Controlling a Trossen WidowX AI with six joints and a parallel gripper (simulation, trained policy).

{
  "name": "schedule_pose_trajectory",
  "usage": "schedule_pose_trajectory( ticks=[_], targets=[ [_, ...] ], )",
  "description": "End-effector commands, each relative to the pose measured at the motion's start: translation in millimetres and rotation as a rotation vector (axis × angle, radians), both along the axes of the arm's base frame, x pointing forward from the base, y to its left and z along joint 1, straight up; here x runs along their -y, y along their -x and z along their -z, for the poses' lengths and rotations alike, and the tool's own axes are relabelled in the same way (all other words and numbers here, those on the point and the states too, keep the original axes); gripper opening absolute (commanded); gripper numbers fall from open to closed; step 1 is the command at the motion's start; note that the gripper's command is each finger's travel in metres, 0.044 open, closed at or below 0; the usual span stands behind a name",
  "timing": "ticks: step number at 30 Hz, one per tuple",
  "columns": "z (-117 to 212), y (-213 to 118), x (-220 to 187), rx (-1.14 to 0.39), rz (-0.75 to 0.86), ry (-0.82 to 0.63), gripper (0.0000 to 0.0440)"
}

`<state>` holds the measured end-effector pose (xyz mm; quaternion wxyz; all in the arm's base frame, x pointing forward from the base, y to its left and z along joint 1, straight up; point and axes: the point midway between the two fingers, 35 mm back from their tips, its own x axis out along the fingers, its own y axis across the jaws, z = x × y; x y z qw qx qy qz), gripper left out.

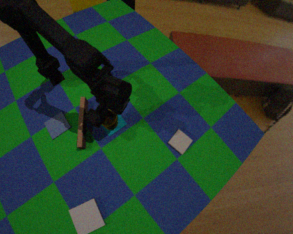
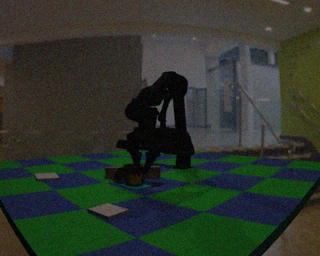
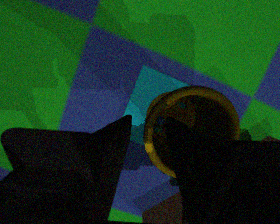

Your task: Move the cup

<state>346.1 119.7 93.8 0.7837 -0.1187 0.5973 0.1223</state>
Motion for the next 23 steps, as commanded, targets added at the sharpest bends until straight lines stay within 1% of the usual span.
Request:
schedule_pose_trajectory(
  ticks=[1, 12, 14, 15, 23],
  targets=[
    [-5.3, 5.4, 0.9, -0.002, 0.006, -0.016, 0.0153],
    [-38.3, 13.6, 3.5, 0.048, 0.029, -0.072, 0.0196],
    [-45.1, 13.9, 4.3, 0.062, 0.033, -0.081, 0.0212],
    [-48.5, 13.9, 4.7, 0.069, 0.035, -0.084, 0.0225],
    [-73.1, 11.3, 10.1, 0.116, 0.064, -0.111, 0.0421]
  ],
)
